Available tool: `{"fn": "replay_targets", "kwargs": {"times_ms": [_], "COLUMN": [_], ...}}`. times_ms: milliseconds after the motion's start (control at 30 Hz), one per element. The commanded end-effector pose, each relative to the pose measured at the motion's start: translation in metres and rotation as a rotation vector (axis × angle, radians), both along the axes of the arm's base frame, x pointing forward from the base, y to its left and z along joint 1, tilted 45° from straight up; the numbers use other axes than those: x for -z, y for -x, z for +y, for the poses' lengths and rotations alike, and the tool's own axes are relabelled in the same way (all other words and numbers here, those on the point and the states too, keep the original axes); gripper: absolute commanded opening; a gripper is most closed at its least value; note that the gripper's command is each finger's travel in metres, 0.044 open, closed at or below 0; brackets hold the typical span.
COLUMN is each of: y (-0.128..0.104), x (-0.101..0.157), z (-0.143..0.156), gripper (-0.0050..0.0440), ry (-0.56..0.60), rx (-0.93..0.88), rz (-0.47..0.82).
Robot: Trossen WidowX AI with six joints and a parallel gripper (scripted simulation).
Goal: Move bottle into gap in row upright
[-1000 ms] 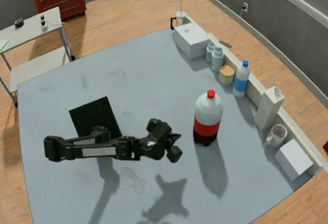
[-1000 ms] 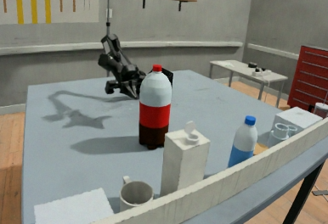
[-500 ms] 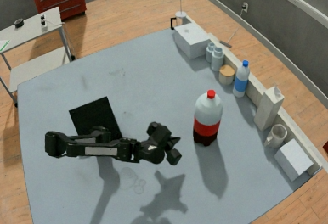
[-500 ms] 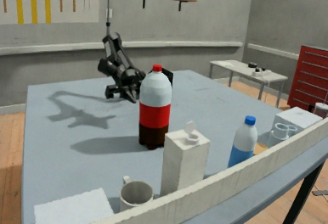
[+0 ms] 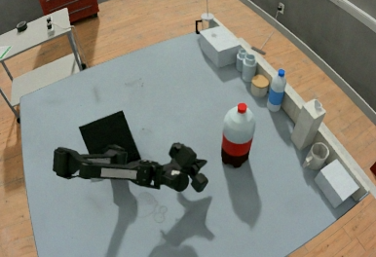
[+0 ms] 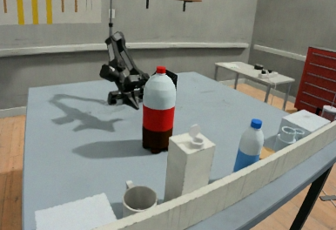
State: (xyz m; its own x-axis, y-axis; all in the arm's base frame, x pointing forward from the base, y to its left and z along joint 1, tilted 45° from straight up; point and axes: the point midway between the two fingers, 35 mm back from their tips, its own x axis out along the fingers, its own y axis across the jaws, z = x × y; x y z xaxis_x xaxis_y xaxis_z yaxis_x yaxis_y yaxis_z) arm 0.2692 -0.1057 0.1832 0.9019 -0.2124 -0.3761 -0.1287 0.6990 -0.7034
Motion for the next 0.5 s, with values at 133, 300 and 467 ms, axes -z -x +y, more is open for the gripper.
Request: {"fn": "replay_targets", "kwargs": {"times_ms": [133,300,467], "y": [-0.008,-0.013,-0.017], "x": [0.008,0.013,0.015], "z": [-0.006,-0.010,-0.013], "gripper": [-0.0050,-0.0050,-0.0050], "ry": [-0.003,-0.003,-0.003], "rx": [-0.003,-0.003,-0.003], "rz": [0.004,0.004,0.003]}}
